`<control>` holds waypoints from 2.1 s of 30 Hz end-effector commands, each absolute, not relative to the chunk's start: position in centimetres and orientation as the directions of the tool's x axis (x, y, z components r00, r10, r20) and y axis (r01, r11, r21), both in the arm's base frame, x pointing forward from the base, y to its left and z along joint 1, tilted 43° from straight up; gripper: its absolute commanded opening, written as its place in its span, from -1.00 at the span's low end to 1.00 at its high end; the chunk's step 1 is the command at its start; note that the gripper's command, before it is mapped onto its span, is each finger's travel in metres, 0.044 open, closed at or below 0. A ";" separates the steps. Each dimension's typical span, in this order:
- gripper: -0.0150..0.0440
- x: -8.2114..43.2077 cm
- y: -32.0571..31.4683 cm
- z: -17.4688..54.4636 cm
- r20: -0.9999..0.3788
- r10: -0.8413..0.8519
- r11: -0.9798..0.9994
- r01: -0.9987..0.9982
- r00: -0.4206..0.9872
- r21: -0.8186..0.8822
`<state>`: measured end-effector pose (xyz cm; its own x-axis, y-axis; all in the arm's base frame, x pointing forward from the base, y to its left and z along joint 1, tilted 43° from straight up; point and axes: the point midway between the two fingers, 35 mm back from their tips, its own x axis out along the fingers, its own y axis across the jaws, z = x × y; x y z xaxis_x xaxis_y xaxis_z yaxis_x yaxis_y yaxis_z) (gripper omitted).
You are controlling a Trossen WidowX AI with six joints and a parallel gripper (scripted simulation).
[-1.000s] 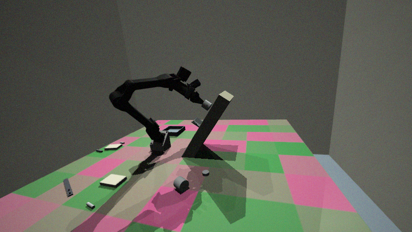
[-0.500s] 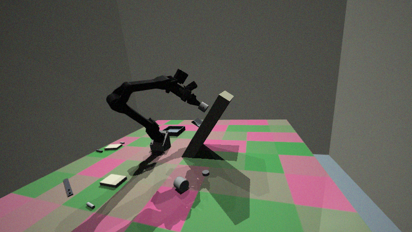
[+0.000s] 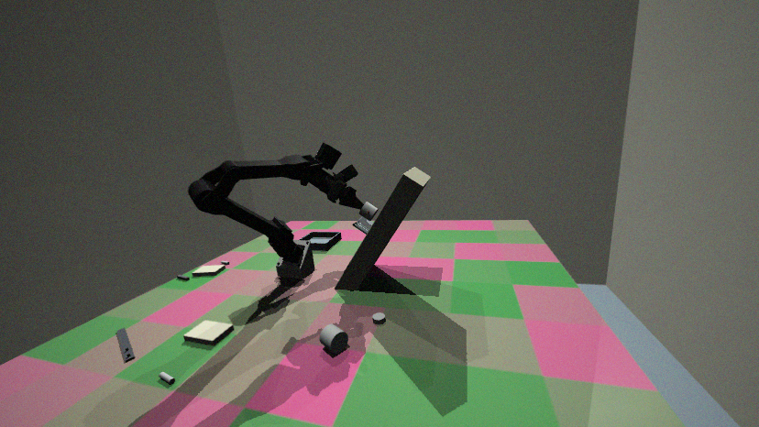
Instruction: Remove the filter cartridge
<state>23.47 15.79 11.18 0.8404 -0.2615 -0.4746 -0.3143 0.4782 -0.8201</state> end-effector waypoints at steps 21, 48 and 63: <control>-0.19 25.2 18.6 14.1 -0.468 -0.260 0.487 -0.303 0.845 -0.819; 0.54 22.5 16.8 12.2 -0.665 -0.498 0.726 -0.152 0.557 -0.671; 0.54 23.2 16.0 11.2 -0.668 -0.502 0.729 -0.146 0.549 -0.668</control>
